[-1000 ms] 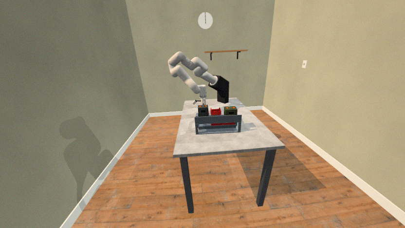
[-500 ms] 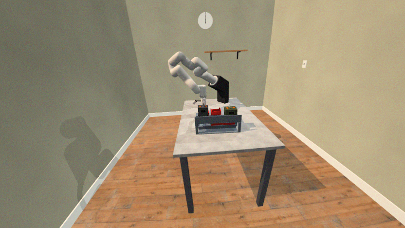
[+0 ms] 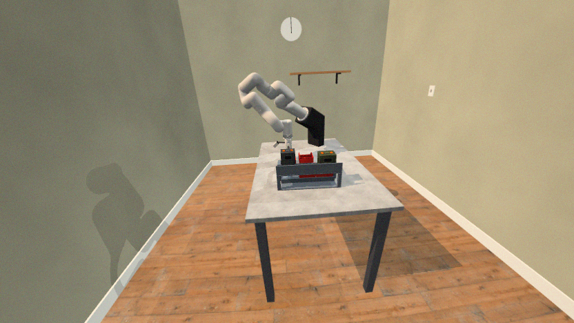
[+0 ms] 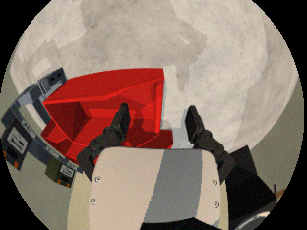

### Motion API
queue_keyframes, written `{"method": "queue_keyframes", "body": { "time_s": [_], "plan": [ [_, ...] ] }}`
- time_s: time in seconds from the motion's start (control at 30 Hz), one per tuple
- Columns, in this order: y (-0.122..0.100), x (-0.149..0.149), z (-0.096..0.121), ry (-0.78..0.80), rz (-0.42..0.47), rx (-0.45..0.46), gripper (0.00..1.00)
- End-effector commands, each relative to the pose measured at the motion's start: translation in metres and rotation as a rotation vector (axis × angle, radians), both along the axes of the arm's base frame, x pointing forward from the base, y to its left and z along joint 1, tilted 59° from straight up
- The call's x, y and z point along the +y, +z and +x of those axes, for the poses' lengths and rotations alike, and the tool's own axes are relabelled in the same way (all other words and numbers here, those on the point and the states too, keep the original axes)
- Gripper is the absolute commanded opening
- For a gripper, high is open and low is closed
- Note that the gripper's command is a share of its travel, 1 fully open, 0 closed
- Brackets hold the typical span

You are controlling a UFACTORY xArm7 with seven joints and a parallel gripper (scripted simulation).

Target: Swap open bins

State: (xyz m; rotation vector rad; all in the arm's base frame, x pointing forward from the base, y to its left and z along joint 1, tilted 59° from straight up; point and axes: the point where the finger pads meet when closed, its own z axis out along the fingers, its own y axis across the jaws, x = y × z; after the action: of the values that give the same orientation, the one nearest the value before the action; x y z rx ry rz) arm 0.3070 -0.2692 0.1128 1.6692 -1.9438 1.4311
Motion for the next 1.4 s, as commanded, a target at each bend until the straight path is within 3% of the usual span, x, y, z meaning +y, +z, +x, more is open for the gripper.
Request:
{"method": "queue_keyframes", "body": {
  "time_s": [0.0,1.37],
  "plan": [
    [0.002,0.003,-0.001,0.001,0.000,0.000,0.95],
    [0.037,0.056,-0.030,0.001,0.000,0.000,0.95]
  ]
}}
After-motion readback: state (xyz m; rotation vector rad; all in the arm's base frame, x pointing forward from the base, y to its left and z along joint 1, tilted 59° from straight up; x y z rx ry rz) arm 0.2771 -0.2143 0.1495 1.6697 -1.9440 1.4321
